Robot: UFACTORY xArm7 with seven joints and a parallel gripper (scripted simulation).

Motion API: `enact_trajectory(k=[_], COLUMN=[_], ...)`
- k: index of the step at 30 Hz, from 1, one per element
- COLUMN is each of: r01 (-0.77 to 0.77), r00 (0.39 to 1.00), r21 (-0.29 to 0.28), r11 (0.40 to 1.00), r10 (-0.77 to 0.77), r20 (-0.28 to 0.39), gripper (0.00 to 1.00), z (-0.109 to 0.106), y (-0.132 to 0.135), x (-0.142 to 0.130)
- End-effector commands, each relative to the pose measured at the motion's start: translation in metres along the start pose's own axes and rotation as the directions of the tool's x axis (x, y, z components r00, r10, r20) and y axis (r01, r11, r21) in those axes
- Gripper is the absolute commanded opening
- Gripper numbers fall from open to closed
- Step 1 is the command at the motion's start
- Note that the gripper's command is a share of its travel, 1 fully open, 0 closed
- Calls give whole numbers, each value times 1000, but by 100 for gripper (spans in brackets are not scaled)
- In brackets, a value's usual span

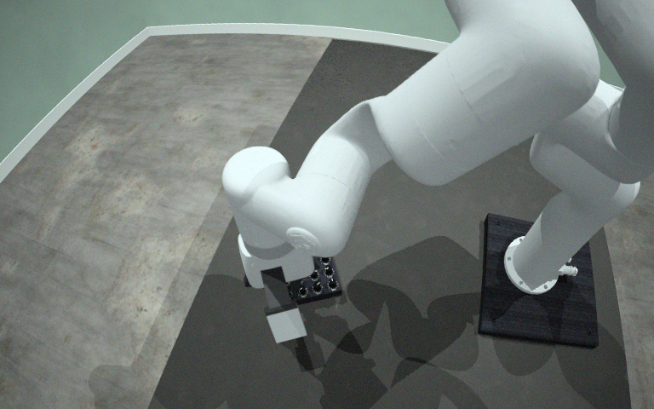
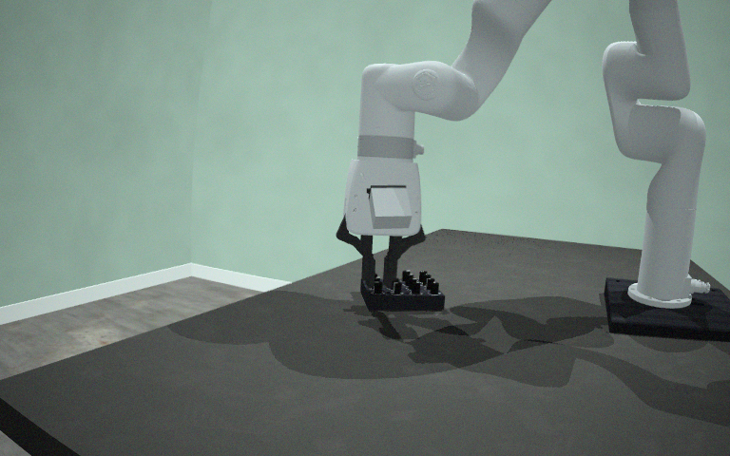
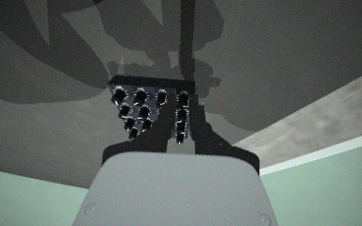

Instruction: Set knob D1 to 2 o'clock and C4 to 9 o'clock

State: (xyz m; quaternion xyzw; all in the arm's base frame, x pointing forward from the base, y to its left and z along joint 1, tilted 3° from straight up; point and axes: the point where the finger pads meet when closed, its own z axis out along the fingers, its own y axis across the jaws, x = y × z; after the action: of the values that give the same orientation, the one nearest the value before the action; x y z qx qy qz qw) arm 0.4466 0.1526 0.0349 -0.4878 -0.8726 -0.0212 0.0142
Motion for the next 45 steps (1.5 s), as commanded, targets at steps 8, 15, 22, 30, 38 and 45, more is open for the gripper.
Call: enact_trajectory(k=[8, 15, 22, 30, 38, 45], r01=[0, 0, 0, 0, 0, 0], r00=[1000, 1000, 1000, 1000, 1000, 1000], r21=[-4, -4, -4, -4, -4, -4], r11=[1000, 1000, 1000, 1000, 1000, 1000], r10=[0, 0, 0, 0, 0, 0], r20=[0, 0, 0, 0, 0, 0], gripper=[19, 19, 19, 19, 19, 8], z=[2, 2, 2, 2, 2, 2], y=[2, 2, 2, 2, 2, 2], x=[-1, -1, -1, -1, -1, -1])
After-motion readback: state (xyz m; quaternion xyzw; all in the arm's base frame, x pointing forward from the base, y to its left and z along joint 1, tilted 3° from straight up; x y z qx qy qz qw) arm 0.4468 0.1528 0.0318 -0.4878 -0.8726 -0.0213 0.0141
